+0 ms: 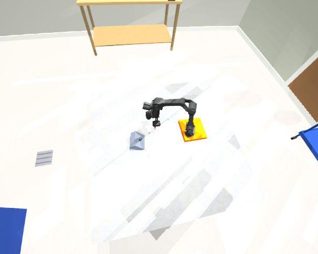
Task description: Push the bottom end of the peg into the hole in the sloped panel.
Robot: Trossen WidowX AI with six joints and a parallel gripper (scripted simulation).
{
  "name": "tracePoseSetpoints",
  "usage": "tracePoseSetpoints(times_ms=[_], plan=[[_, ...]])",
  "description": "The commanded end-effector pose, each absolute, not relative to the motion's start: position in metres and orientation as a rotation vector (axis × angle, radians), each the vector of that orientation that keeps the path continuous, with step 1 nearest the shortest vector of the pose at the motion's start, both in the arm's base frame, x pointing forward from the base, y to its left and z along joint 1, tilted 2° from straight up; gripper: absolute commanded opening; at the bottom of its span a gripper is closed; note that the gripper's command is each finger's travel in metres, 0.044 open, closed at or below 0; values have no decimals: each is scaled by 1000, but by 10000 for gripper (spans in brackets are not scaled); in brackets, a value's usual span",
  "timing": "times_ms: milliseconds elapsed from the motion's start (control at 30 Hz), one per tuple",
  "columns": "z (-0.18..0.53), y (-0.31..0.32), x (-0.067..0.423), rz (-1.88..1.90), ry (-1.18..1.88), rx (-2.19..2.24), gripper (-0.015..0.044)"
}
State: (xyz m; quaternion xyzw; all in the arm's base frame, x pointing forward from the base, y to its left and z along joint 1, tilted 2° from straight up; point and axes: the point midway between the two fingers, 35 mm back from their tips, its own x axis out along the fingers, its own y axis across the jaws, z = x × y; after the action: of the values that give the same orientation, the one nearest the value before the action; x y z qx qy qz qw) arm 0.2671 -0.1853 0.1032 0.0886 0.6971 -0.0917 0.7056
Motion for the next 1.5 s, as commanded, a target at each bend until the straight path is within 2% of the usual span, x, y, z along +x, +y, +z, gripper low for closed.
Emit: tracePoseSetpoints(times_ms=[0, 1467], plan=[[101, -184, 261, -192, 1569, 194, 440], [38, -183, 260, -192, 1569, 194, 440]])
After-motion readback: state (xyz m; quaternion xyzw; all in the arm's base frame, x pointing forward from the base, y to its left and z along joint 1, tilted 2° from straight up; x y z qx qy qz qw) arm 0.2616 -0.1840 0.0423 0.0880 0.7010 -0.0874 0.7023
